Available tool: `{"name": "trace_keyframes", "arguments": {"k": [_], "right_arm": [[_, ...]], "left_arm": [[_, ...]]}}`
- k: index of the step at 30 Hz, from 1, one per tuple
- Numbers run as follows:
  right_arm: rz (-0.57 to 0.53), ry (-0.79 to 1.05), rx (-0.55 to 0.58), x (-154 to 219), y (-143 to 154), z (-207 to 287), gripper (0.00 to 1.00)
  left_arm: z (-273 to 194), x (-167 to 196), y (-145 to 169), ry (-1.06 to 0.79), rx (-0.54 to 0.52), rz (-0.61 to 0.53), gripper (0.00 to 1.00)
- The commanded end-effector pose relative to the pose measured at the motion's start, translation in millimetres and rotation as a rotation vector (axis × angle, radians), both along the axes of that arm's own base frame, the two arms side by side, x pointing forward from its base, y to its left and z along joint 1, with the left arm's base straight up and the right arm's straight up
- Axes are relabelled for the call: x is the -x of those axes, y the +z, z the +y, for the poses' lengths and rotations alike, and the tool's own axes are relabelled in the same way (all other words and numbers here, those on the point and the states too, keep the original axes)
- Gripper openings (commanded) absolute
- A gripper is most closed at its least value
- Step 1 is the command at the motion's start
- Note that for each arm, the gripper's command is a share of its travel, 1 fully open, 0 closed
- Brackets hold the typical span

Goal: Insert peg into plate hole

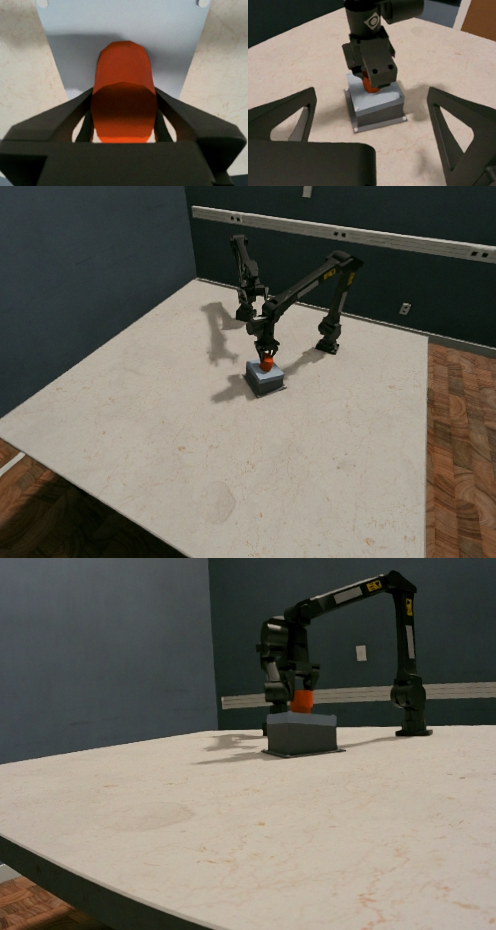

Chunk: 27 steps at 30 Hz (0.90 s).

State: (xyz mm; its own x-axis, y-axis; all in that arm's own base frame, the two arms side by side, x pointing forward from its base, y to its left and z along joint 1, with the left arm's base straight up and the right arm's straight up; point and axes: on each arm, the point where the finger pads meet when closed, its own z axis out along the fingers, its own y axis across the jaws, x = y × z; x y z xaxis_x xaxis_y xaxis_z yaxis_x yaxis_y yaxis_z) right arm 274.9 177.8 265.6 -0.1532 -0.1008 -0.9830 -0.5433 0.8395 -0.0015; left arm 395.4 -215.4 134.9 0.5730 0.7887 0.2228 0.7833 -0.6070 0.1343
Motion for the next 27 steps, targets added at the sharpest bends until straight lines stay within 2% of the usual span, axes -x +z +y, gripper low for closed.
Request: {"name": "trace_keyframes", "arguments": {"k": [1,7,8,14,16,20,22,27], "right_arm": [[-0.026,0.0,-0.021,-2,21,2,1.0],[-0.026,0.0,-0.021,-2,21,2,1.0],[-0.026,0.0,-0.021,-2,21,2,1.0],[-0.026,0.0,-0.021,-2,21,2,1.0],[-0.026,0.0,-0.021,-2,21,2,1.0],[-0.026,0.0,-0.021,-2,21,2,1.0],[-0.026,0.0,-0.021,-2,21,2,1.0],[-0.026,0.0,-0.021,-2,21,2,1.0]], "left_arm": [[-6,-5,15,-0.004,0.014,-0.026,0.39],[-9,-12,20,-0.001,0.017,-0.024,0.39],[-5,-7,10,-0.001,0.008,-0.01,0.39],[-3,-13,-3,-0.003,0.013,-0.016,0.39],[3,-5,-19,-0.002,0.0,0.003,0.39],[-4,-13,-14,-0.005,0.014,-0.019,0.39],[3,-6,-28,-0.001,0.0,0.003,0.39],[4,-6,-33,0.004,0.0,0.005,0.39]]}}
